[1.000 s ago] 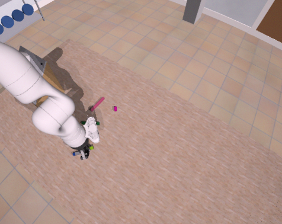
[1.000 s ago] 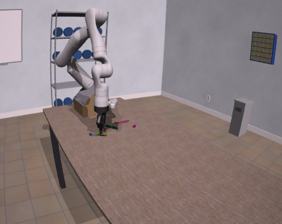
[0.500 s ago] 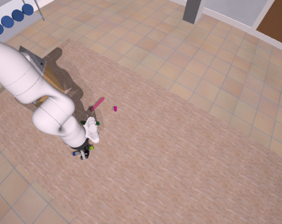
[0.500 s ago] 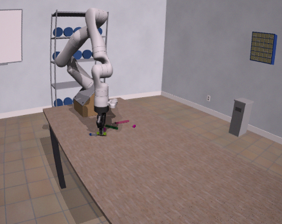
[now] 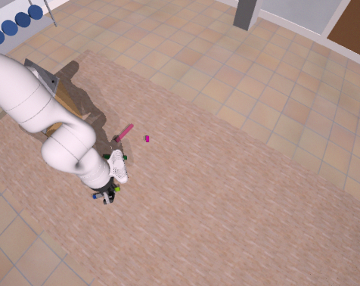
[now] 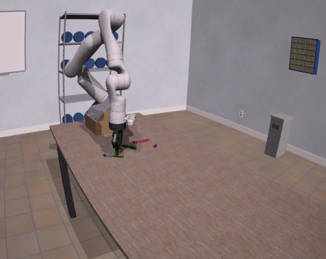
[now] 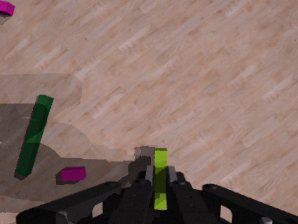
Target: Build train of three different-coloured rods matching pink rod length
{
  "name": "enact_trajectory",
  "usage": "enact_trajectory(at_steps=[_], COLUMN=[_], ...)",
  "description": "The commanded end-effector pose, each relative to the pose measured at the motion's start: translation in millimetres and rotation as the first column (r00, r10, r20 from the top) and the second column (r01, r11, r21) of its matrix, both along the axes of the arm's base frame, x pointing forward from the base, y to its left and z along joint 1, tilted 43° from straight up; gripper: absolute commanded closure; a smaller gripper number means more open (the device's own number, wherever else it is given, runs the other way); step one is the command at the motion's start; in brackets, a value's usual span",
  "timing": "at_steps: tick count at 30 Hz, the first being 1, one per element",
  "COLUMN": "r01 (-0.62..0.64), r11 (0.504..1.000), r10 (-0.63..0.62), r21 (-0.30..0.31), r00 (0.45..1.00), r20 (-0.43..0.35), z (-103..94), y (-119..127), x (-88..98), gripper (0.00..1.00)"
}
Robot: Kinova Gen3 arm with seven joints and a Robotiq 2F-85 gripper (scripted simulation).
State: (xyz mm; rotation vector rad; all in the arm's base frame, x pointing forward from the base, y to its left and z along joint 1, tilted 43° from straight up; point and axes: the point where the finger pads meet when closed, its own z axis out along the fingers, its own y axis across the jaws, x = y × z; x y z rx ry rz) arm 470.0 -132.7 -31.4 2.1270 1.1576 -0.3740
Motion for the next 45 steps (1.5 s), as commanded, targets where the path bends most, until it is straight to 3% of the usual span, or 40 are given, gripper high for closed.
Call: enact_trajectory(at_steps=[1, 45], r01=[-0.017, -0.02], r11=[1.0, 1.0], r10=[0.017, 0.02], r21=[0.0, -0.001], r00=[1.0, 1.0], r20=[-0.008, -0.016], z=[-1.4, -0.9], y=[0.6, -1.1], x=[3.1, -0.5], gripper=[0.95, 0.95])
